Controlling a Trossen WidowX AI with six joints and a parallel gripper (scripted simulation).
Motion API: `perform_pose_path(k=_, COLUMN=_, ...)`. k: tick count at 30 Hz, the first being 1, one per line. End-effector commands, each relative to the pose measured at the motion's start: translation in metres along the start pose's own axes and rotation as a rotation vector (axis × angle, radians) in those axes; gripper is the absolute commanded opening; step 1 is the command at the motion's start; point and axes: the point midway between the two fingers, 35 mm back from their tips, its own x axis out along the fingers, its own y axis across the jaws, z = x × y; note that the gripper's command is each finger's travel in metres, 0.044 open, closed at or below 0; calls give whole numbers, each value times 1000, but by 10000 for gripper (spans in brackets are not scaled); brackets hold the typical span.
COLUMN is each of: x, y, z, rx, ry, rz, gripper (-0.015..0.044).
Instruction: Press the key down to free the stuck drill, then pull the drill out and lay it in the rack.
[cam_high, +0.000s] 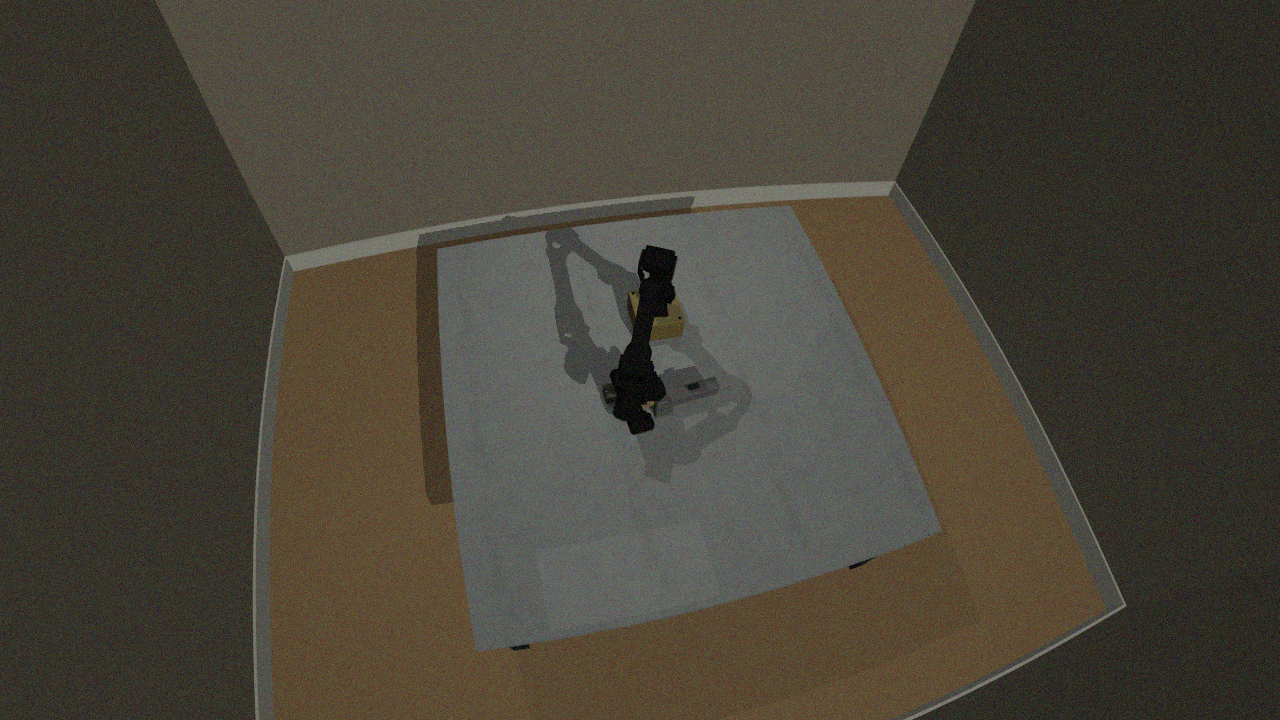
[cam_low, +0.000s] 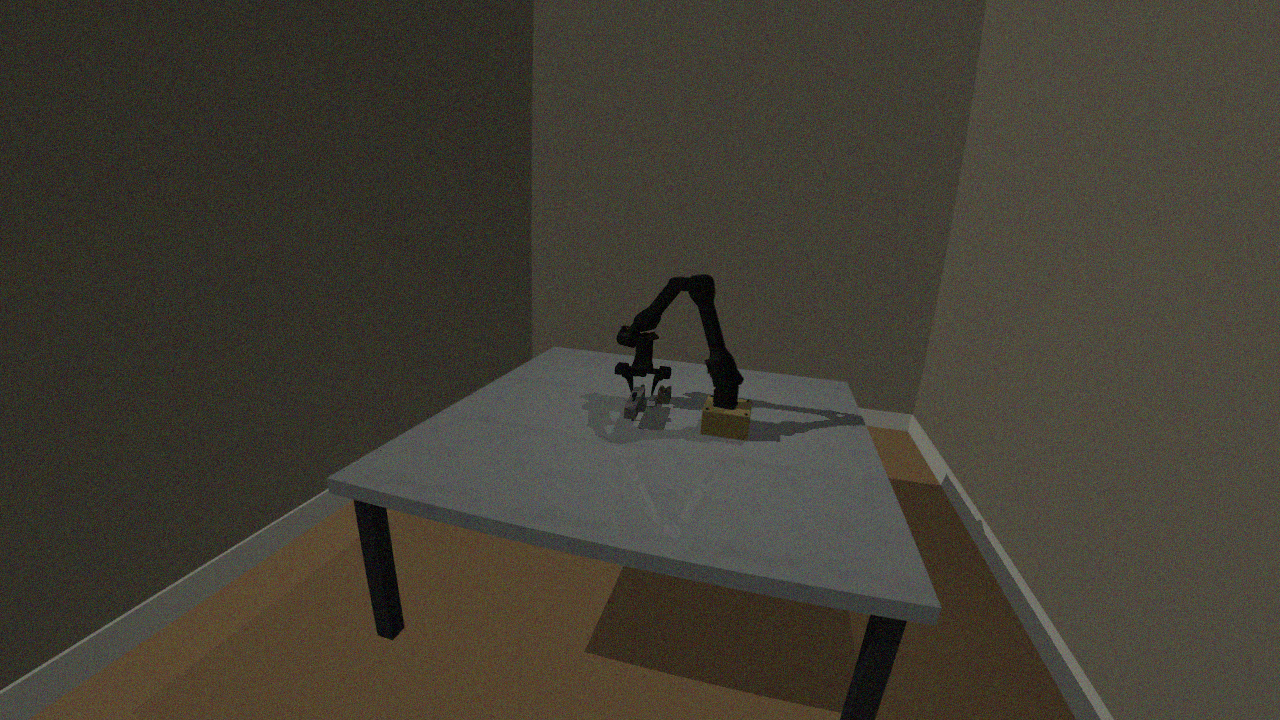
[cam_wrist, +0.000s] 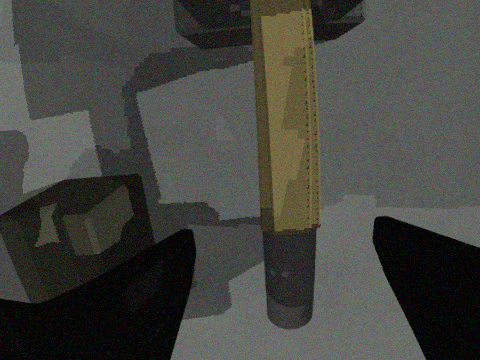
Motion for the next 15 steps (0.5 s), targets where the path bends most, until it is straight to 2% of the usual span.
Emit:
perform_pose_path(k=1, x=1, y=0, z=3, rx=2, ry=3, rz=-2, gripper=420)
perform_pose_path(k=2, x=1, y=0, z=3, rx=2, ry=3, rz=-2, gripper=440)
perform_pose_path(k=15, x=3, y=-1, z=10, rx=2, ry=3, rz=-3, gripper=440)
